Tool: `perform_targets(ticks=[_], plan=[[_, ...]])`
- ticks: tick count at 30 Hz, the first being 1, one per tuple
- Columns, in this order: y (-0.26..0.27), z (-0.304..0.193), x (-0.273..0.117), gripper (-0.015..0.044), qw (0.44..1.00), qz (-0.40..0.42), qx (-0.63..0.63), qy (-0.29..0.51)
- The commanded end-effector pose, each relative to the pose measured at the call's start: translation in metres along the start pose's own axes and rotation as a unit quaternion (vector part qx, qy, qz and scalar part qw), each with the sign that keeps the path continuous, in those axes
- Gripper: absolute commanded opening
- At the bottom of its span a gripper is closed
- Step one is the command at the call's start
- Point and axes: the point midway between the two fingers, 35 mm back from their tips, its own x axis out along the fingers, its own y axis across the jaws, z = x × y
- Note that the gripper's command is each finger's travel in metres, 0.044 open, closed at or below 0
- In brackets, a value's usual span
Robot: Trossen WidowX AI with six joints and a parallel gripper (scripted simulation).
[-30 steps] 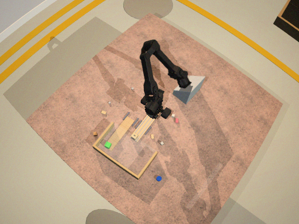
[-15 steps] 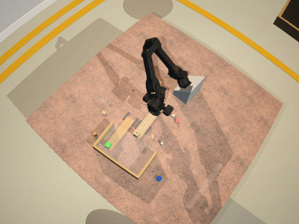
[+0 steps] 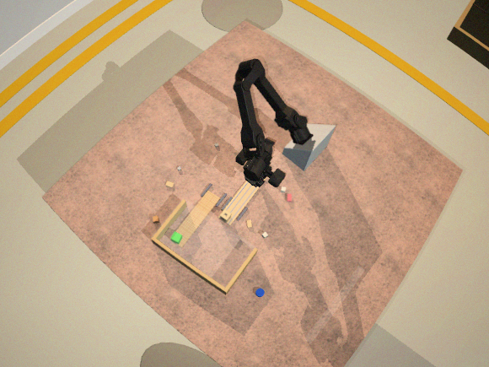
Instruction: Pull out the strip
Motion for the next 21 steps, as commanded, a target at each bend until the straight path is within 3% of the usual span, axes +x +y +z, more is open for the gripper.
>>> perform_targets(ticks=[1, 5, 10, 21], plan=[[0.0, 0.0, -0.002, 0.0, 1.0, 0.0, 0.0, 0.0], [0.0, 0.002, -0.039, 0.0, 1.0, 0.003, -0.001, 0.009], [0.0, 0.002, -0.042, 0.0, 1.0, 0.003, -0.001, 0.01], [-0.001, 0.044, -0.042, 0.0289, 1.0, 0.003, -0.002, 0.009]])
